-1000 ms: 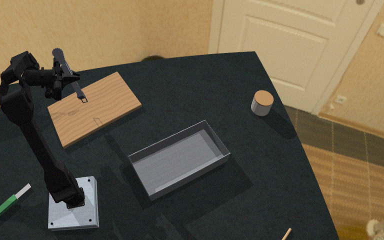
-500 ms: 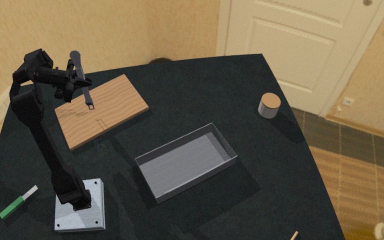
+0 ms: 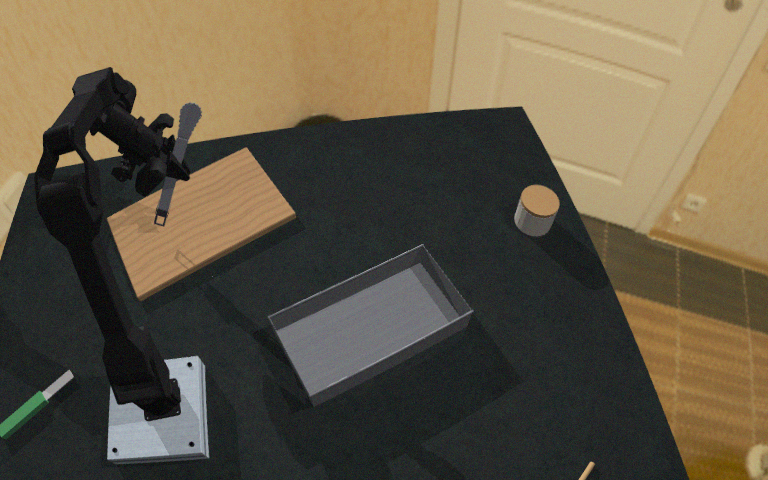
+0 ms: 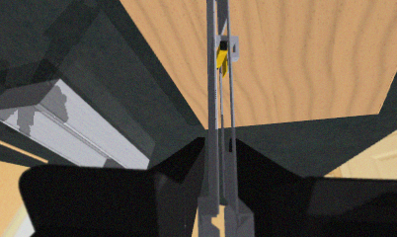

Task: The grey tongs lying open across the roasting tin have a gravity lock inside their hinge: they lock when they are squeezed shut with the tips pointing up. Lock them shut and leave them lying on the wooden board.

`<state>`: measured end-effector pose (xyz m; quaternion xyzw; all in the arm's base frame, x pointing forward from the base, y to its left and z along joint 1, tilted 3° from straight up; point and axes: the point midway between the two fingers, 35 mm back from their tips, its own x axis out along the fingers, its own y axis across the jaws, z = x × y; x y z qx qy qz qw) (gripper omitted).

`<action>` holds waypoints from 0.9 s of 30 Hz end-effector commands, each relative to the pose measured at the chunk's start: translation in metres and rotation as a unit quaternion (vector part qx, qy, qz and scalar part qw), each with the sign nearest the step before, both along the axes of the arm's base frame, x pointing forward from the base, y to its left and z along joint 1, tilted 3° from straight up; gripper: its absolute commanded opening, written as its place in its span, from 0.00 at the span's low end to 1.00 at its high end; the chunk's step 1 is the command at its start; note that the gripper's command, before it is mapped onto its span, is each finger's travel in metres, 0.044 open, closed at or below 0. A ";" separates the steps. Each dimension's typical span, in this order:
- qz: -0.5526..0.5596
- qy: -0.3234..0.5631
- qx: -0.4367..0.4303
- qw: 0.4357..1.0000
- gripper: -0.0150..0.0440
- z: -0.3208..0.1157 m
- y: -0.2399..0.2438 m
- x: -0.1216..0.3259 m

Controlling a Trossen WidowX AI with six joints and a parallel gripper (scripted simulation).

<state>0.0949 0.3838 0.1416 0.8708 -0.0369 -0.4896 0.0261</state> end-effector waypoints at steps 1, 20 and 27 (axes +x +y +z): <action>0.007 0.084 0.004 0.996 0.00 0.004 0.002 0.001; 0.055 0.290 0.050 0.954 0.00 0.021 0.013 -0.002; 0.055 0.290 0.050 0.954 0.00 0.020 0.013 -0.002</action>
